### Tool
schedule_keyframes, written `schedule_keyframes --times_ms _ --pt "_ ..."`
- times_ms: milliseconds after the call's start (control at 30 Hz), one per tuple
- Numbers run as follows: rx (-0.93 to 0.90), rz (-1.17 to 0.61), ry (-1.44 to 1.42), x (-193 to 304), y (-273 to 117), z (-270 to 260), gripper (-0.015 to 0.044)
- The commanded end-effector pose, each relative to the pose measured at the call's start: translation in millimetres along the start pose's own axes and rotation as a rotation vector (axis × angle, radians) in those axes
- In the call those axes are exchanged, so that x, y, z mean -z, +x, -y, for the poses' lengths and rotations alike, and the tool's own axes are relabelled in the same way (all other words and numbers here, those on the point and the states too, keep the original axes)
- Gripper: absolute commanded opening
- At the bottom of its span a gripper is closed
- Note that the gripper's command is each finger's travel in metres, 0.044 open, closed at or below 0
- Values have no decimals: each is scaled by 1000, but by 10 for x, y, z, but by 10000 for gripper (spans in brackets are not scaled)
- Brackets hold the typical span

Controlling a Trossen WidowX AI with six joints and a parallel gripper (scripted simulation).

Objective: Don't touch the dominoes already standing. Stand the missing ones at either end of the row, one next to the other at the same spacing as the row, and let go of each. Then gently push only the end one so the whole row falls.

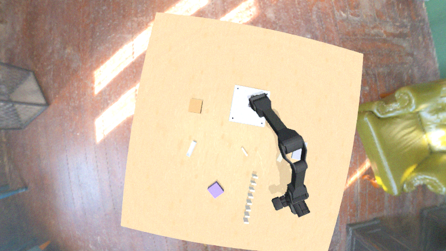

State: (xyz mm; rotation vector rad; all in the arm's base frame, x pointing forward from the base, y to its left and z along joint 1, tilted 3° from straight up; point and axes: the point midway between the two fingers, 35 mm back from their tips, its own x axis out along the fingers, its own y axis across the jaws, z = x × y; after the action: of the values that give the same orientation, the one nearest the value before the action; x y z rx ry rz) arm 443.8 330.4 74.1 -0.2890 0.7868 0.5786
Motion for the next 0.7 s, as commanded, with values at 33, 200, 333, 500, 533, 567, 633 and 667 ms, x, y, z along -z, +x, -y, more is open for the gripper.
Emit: schedule_keyframes --times_ms 33,200,333,500,533,567,633,667 --pt "2 76 15 -41 -34 -16 107" --pt "3 137 22 -25 -33 -22 107" --pt "4 185 27 -8 -44 -25 107" --pt "4 245 30 22 -62 -28 107" --pt "4 257 30 29 -66 -28 107" --pt "4 269 30 37 -71 -29 107" --pt "3 293 30 52 -84 -30 107" --pt "3 305 30 60 -91 -30 107"
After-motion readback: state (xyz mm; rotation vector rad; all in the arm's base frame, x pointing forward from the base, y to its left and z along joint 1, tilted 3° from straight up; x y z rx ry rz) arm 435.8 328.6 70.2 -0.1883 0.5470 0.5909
